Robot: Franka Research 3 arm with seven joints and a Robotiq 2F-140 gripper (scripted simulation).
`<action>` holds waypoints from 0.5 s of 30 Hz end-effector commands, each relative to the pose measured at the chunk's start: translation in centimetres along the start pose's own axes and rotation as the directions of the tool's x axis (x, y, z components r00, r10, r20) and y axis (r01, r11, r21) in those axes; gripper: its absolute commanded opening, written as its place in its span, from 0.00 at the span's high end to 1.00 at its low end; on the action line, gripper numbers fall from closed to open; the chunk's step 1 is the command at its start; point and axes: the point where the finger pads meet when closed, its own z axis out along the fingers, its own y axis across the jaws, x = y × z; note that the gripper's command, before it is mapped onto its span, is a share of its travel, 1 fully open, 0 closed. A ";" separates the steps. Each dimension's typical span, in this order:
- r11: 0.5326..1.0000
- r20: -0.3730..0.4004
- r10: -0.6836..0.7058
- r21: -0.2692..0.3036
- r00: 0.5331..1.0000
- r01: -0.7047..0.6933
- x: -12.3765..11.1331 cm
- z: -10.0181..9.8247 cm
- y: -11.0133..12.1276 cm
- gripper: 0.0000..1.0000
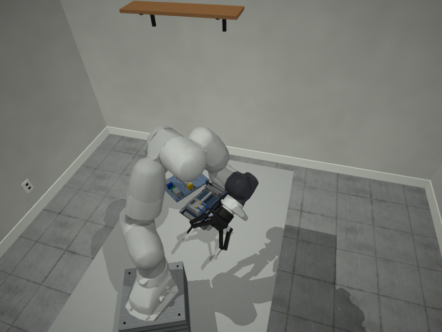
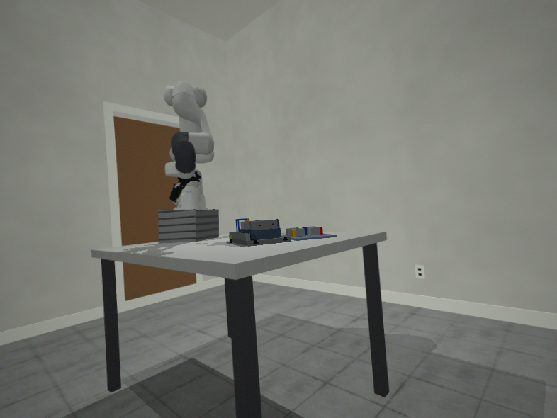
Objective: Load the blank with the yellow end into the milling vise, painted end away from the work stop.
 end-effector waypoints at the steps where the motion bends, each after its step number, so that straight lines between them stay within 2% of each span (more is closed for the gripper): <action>1: 1.000 0.017 -0.022 0.007 1.000 0.022 -0.4 0.0 -0.3 0.00; 4: 1.000 0.017 -0.022 0.007 1.000 0.022 -0.4 0.0 -0.3 0.00; 9: 0.976 0.080 -0.127 0.187 0.989 0.111 -2.7 -1.7 1.9 0.00; 15: 0.976 0.080 -0.127 0.187 0.989 0.111 -2.7 -1.7 1.9 0.00</action>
